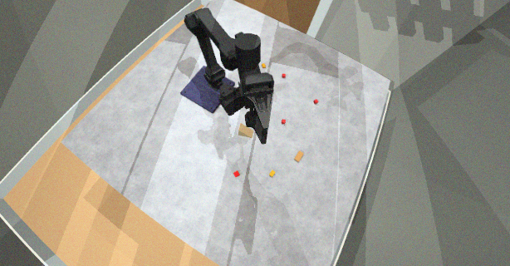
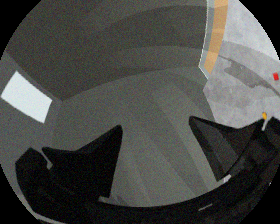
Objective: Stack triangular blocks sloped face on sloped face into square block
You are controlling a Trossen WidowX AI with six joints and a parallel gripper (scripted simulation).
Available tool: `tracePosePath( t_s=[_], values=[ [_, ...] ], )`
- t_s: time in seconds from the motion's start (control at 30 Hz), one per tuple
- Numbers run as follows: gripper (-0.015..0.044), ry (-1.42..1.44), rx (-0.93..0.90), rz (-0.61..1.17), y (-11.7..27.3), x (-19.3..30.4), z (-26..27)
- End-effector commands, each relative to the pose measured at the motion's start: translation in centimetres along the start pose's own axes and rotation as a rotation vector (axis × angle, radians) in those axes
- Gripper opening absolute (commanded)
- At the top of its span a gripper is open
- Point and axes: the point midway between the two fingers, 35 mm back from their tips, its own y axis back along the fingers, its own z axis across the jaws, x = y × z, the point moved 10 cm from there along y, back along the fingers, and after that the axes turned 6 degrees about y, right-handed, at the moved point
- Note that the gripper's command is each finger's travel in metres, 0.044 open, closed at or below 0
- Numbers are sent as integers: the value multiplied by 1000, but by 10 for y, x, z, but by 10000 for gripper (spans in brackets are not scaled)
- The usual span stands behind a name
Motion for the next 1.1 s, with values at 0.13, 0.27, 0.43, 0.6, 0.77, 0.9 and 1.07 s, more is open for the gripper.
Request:
tracePosePath(
  t_s=[0.13, 0.27, 0.43, 0.6, 0.77, 0.9, 1.07],
  values=[
    [440, 421, 150, 94, -6, -14, -37],
    [440, 850, 298, 271, -5, -34, -80],
    [440, 1184, 391, 497, 3, -53, -118],
    [440, 1418, 418, 737, 15, -70, -149],
    [440, 1598, 378, 1008, 34, -86, -177],
    [440, 1697, 284, 1225, 52, -98, -198],
    [440, 1765, 86, 1465, 78, -110, -219]
  ],
)
